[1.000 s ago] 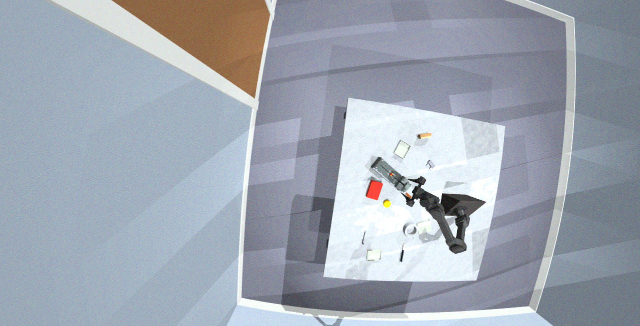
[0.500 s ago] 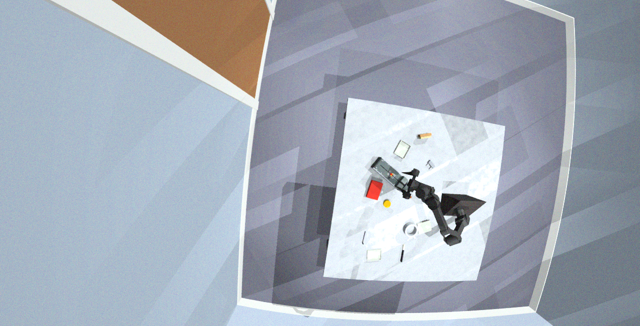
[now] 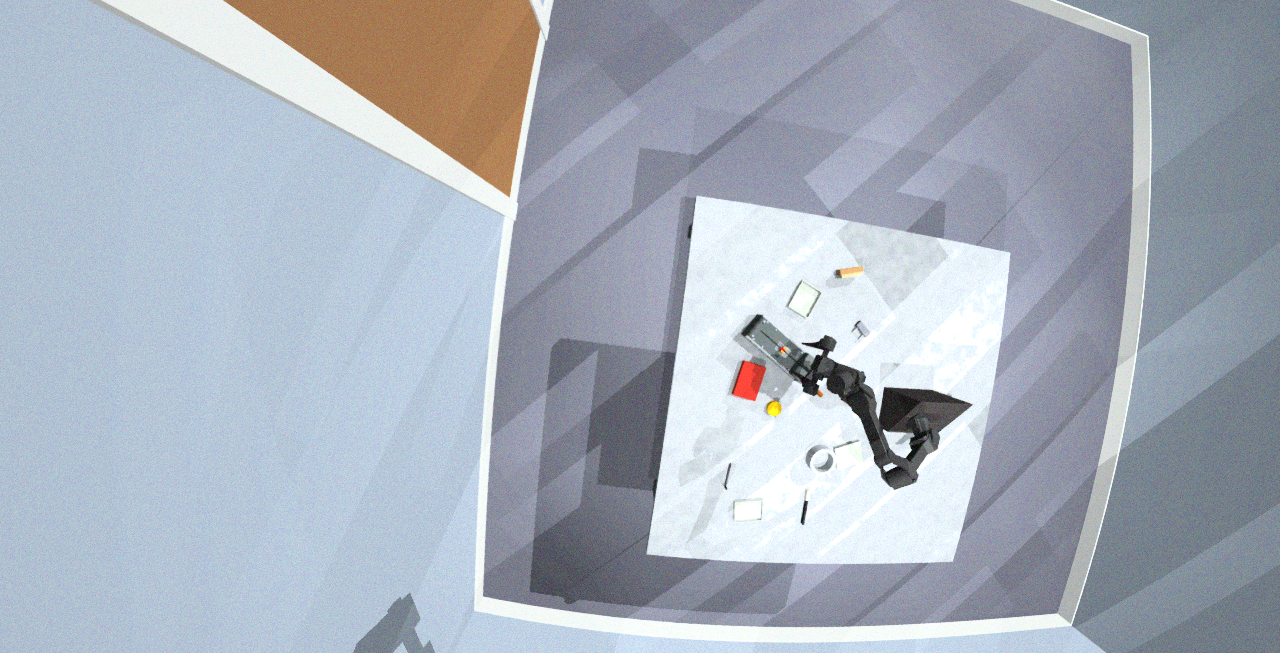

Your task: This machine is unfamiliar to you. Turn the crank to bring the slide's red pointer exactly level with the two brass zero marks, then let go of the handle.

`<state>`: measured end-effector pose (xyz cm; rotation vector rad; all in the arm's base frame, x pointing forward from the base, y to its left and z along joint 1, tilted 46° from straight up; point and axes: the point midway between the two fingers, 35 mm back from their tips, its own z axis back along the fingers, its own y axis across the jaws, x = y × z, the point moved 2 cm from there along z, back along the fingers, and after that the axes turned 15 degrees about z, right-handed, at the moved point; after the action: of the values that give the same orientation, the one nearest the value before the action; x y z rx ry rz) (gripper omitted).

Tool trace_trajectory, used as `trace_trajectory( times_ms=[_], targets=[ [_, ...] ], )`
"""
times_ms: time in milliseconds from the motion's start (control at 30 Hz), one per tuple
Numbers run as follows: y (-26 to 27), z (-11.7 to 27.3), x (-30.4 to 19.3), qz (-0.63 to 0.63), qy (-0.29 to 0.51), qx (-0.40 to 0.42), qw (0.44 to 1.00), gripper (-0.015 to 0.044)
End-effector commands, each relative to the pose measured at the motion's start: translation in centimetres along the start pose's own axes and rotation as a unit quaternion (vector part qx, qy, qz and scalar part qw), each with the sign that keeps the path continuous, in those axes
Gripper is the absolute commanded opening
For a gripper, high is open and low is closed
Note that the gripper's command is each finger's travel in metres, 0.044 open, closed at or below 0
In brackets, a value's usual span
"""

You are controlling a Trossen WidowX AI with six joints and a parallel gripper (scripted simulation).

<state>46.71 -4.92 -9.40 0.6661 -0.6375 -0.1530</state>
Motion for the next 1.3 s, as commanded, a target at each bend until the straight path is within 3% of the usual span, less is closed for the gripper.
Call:
trace_trajectory(
  times_ms=[0, 233, 500, 1267],
  targets=[
    [0.0, 0.0, 0.0, -0.002, 0.000, -0.002, 1.000, 0.0440],
    [-0.1, 0.4, 0.4, -0.002, 0.000, -0.002, 1.000, 0.0440],
    [-0.8, 4.5, 4.2, 0.001, 0.000, -0.001, 1.000, 0.0440],
    [8.0, 10.3, -0.1, -0.072, 0.018, -0.095, 0.993, 0.0440]
  ],
)
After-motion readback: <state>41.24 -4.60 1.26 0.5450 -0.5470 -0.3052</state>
